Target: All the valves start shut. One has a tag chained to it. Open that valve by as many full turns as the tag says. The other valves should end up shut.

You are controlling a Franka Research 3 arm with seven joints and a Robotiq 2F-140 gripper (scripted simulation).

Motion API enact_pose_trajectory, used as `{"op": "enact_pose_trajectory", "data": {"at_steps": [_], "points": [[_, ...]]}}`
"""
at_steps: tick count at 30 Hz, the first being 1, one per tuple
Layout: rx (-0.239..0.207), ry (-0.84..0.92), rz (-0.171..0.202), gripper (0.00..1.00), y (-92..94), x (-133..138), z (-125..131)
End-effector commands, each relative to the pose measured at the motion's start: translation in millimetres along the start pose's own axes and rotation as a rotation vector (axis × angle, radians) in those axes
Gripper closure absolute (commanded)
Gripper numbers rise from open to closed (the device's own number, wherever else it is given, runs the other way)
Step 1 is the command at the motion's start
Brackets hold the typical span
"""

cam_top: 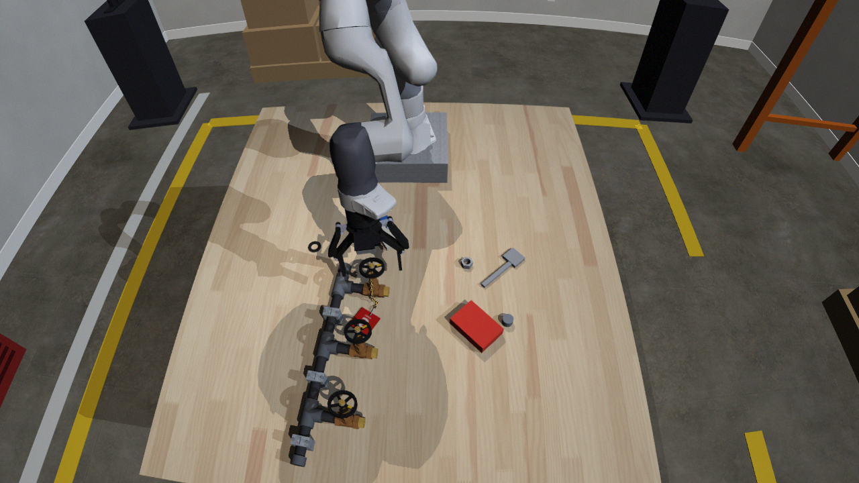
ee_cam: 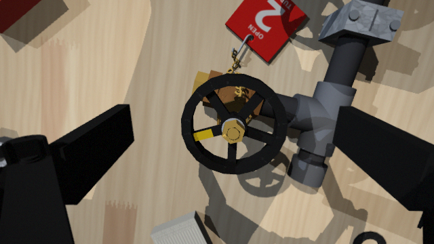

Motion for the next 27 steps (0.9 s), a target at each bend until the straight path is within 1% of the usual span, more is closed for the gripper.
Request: {"op": "enact_pose_trajectory", "data": {"at_steps": [1, 11, 13, 14, 27], "points": [[0.005, -0.279, 0.018, 0.0, 0.7, -0.3, -2.1], [0.021, -0.629, -0.021, 0.0, 0.7, 0.3, -1.7], [0.021, -0.629, -0.021, 0.0, 0.7, 0.3, -1.7], [0.025, -0.72, -0.029, 0.0, 0.7, 0.4, -1.5], [0.044, -1.178, -0.076, 0.0, 0.7, 0.8, -0.7]]}}
Point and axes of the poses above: the point where the finger pads meet when closed, its own y axis back along the fingers, its own x axis across the jaws, z = x × y, the point moved 2 cm from there along y, back along the fingers, and after that the axes turned 13 degrees about y, right-handed, at the moved point
